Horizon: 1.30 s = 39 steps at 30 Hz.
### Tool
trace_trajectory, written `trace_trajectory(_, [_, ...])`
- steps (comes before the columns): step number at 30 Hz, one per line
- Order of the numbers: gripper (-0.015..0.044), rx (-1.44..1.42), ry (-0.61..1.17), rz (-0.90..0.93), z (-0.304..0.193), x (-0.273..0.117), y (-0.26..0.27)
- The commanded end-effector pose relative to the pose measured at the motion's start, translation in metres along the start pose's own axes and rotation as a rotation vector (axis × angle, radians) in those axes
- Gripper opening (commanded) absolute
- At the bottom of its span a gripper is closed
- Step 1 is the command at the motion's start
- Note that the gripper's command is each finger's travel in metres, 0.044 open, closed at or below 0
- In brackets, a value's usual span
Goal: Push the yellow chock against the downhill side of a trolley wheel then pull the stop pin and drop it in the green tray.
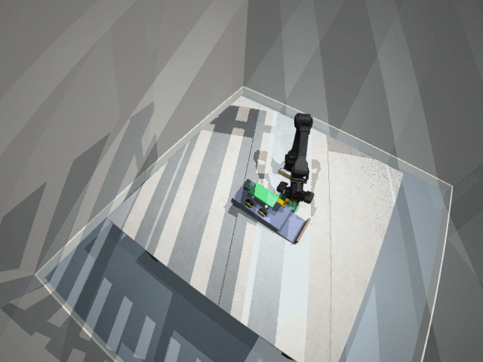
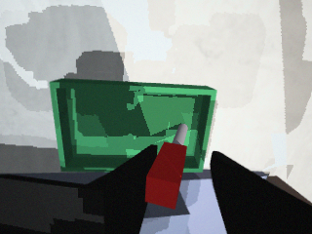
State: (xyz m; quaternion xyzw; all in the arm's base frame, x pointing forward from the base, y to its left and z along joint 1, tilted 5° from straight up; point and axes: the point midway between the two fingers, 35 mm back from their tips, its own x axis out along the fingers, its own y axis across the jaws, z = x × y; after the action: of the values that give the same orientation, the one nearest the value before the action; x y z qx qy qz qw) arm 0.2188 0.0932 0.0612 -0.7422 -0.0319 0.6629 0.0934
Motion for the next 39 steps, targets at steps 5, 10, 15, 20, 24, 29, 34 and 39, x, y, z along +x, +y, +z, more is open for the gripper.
trace_trajectory(5, [0.0190, -0.003, 0.001, -0.004, 0.000, 0.001, 0.005])
trace_trajectory(10, [0.0190, -0.003, 0.001, -0.004, 0.000, 0.002, 0.009])
trace_trajectory(15, [0.0190, -0.003, 0.001, -0.004, 0.000, 0.003, 0.013])
trace_trajectory(20, [0.0190, -0.003, 0.001, -0.003, 0.000, 0.004, 0.017])
trace_trajectory(24, [0.0190, -0.003, 0.001, -0.003, 0.000, 0.005, 0.020])
trace_trajectory(29, [0.0190, -0.003, 0.001, -0.003, 0.000, 0.006, 0.023])
trace_trajectory(34, [0.0190, -0.003, 0.001, -0.002, 0.000, 0.007, 0.027])
trace_trajectory(39, [0.0190, -0.003, 0.001, -0.002, 0.000, 0.009, 0.030])
